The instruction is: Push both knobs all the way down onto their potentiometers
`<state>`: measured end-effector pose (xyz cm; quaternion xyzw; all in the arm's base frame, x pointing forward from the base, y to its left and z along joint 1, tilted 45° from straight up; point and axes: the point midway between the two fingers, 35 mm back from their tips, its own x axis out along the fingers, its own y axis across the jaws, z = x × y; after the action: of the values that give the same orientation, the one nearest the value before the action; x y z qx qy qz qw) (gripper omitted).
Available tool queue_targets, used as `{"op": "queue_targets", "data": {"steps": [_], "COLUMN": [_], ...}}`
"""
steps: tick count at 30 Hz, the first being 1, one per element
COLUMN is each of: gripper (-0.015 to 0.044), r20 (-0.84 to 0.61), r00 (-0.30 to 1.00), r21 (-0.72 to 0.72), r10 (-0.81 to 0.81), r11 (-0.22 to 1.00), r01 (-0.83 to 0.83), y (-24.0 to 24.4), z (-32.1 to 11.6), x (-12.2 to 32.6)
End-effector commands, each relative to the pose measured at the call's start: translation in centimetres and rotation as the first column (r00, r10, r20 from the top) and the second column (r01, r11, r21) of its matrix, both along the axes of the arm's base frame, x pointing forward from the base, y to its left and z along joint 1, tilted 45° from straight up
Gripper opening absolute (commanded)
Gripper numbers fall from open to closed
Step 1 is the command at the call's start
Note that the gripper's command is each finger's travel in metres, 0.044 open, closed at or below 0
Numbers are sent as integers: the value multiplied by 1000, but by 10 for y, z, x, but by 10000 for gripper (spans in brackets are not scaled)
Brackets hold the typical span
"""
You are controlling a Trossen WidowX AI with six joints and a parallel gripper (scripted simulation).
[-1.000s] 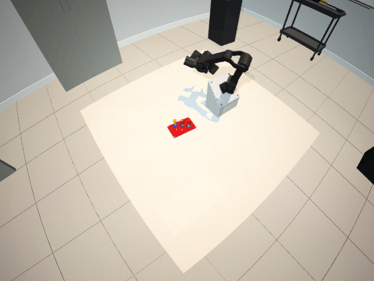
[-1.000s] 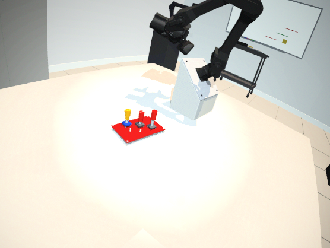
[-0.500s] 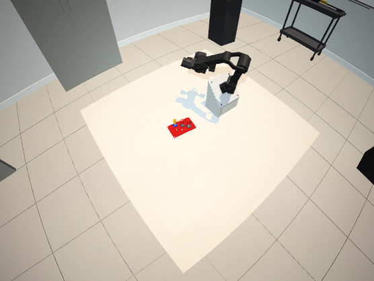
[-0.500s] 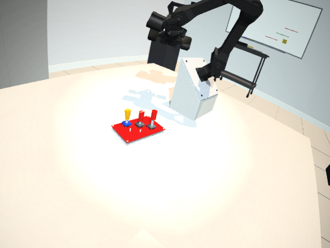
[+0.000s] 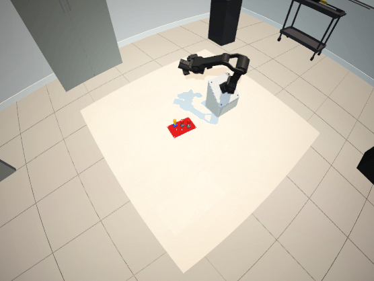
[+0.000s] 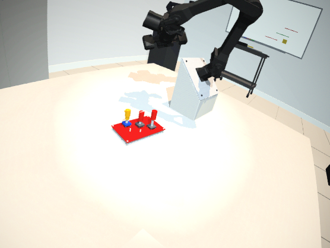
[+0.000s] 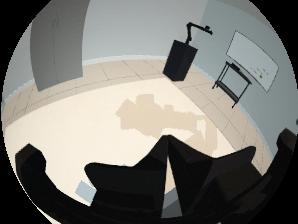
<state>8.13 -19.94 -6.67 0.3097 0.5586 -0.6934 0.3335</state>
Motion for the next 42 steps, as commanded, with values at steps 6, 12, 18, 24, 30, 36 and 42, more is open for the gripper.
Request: {"op": "queue_targets", "data": {"steps": [6, 12, 18, 24, 30, 36, 42], "gripper": [0, 0, 0, 0, 0, 0, 0], "r20": [65, 134, 219, 313, 412, 513, 604], "r00": [973, 924, 850, 749, 625, 484, 328], "r21": [203, 308, 389, 440, 461, 454, 420], "r10": [224, 359, 479, 583, 662, 709, 726], "r11": [951, 871, 756, 610, 440, 255, 60], "r01": [-232, -383, -526, -659, -770, -854, -906], "y": [8, 14, 21, 27, 35, 44, 53], "z": [-5, -8, -10, -11, -11, -11, -11], "x": [22, 36, 50, 65, 80, 95, 109]}}
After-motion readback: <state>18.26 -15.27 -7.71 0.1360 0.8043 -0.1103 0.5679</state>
